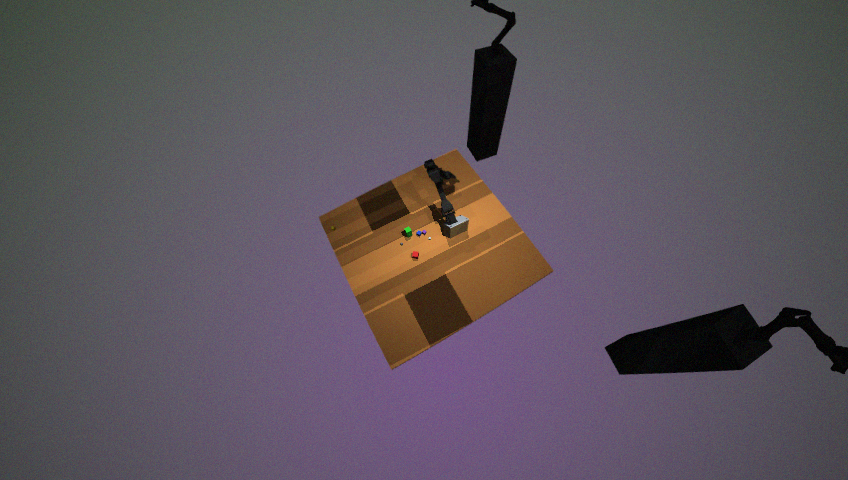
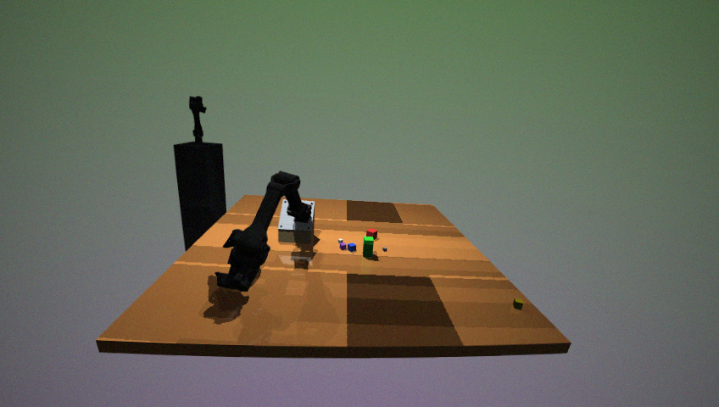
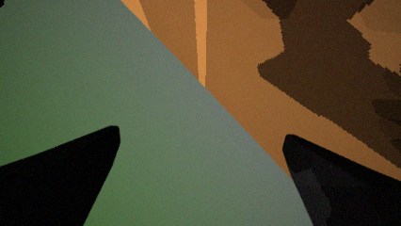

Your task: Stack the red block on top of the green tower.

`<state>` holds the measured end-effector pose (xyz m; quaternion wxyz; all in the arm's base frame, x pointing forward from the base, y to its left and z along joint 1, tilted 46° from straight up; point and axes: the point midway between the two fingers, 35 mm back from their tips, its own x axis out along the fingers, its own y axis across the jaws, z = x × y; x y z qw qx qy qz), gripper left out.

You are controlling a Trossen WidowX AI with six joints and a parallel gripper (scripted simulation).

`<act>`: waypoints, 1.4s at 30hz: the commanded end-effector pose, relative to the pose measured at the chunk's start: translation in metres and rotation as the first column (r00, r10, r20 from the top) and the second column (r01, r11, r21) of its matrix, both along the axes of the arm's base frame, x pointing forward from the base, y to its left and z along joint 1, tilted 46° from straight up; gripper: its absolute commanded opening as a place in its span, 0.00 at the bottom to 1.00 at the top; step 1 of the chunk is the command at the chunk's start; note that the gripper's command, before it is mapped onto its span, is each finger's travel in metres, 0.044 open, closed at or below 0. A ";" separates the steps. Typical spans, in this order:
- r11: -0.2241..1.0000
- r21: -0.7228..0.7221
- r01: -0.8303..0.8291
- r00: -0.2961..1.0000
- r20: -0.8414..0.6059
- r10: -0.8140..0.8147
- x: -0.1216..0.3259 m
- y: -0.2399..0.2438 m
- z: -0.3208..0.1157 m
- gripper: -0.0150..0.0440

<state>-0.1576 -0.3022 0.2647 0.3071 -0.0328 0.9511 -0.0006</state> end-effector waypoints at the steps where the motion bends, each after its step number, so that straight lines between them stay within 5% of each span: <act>1: 0.993 -0.113 -0.036 0.999 0.024 0.039 0.029 -0.012 0.002 1.00; 24: 0.788 -0.607 -0.103 0.899 0.283 0.335 0.228 -0.046 0.003 1.00; 42: 0.717 -0.693 0.075 0.700 0.548 0.457 0.392 0.002 -0.034 1.00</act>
